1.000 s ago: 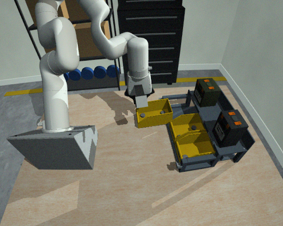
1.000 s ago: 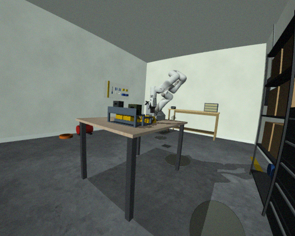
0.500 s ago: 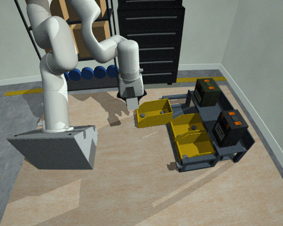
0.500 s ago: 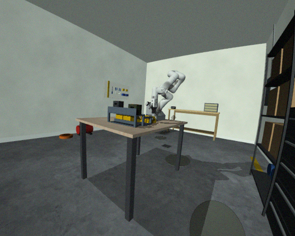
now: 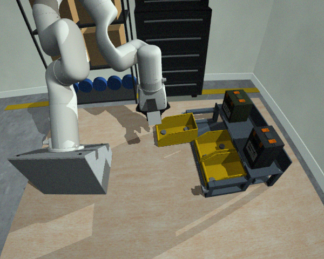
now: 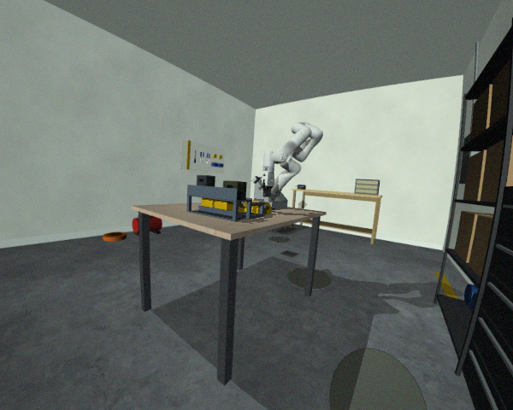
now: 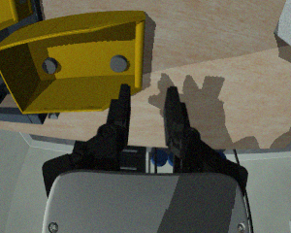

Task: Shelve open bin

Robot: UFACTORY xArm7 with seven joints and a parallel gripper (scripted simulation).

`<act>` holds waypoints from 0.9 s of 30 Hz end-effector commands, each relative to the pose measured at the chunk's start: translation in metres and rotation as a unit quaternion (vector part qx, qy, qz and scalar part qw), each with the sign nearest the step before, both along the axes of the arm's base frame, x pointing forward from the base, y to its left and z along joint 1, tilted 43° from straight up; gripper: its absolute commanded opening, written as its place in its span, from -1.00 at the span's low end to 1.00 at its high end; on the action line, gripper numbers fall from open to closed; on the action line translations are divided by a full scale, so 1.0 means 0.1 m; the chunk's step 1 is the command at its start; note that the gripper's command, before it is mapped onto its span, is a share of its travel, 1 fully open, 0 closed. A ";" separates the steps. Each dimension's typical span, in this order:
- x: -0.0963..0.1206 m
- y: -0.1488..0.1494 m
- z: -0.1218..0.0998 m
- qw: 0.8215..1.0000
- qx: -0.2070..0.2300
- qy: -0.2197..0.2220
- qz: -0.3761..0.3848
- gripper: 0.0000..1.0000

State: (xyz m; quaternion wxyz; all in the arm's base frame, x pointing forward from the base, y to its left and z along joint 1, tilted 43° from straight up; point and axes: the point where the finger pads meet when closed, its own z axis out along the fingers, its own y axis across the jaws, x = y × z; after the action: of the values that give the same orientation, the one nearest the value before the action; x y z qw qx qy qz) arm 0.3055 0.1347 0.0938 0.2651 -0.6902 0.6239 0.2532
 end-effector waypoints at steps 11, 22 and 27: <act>0.07 -0.01 0.02 1.000 0.000 -0.001 -0.001 -0.35; 0.07 -0.01 0.02 1.000 0.000 -0.001 -0.001 -0.35; 0.09 -0.01 0.02 1.000 0.000 -0.001 -0.001 -0.35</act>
State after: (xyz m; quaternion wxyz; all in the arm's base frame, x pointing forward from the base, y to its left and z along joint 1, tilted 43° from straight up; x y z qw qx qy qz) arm 0.3118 0.1344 0.0950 0.2652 -0.6901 0.6239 0.2534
